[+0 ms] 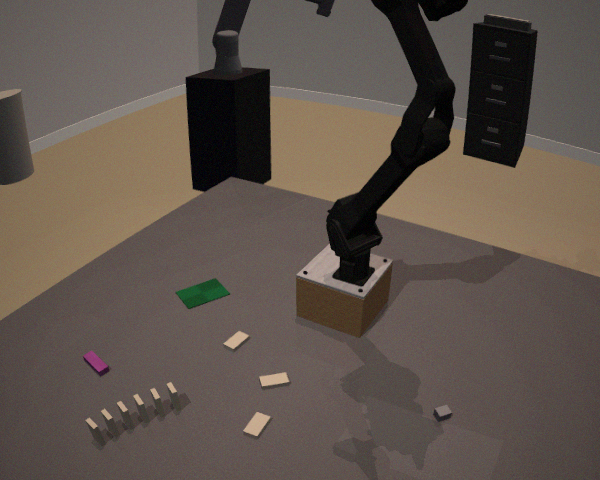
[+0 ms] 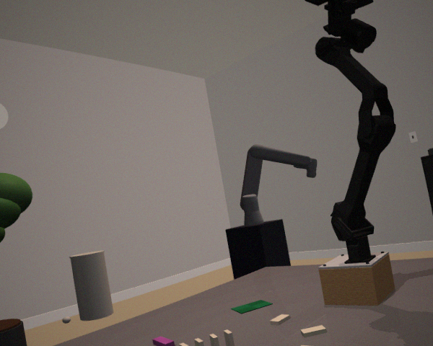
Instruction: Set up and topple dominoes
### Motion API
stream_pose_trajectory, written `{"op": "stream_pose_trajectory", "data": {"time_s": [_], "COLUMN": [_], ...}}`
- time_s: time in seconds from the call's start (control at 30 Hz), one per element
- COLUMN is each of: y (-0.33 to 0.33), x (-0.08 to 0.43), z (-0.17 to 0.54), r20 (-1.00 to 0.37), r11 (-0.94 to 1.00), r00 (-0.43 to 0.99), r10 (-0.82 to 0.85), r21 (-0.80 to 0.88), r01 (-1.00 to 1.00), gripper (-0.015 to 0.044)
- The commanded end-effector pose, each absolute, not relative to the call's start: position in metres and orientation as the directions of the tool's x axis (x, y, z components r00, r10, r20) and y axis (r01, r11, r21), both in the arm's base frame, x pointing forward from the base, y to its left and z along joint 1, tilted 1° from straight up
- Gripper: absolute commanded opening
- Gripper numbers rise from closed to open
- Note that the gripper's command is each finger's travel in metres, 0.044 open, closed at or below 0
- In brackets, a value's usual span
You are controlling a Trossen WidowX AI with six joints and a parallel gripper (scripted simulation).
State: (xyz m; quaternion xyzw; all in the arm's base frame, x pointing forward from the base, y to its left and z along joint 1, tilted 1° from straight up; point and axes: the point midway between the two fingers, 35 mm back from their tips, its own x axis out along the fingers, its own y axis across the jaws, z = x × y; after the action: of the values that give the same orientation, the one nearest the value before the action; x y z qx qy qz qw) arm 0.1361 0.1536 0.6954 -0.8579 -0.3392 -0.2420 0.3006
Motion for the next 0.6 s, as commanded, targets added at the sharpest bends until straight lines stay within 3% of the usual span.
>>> {"op": "stream_pose_trajectory", "data": {"time_s": [0.0, 0.3, 0.57], "y": [0.152, 0.066, 0.004], "x": [0.135, 0.074, 0.059], "z": [0.696, 0.739, 0.748], "r20": [0.624, 0.83, 0.893], "r11": [-0.584, -0.302, -0.103], "r00": [0.649, 0.465, 0.404], "r10": [0.435, 0.308, 0.199], "r21": [-0.353, -0.378, -0.391], "r01": [0.731, 0.875, 0.914], "gripper": [0.0426, 0.044, 0.044]}}
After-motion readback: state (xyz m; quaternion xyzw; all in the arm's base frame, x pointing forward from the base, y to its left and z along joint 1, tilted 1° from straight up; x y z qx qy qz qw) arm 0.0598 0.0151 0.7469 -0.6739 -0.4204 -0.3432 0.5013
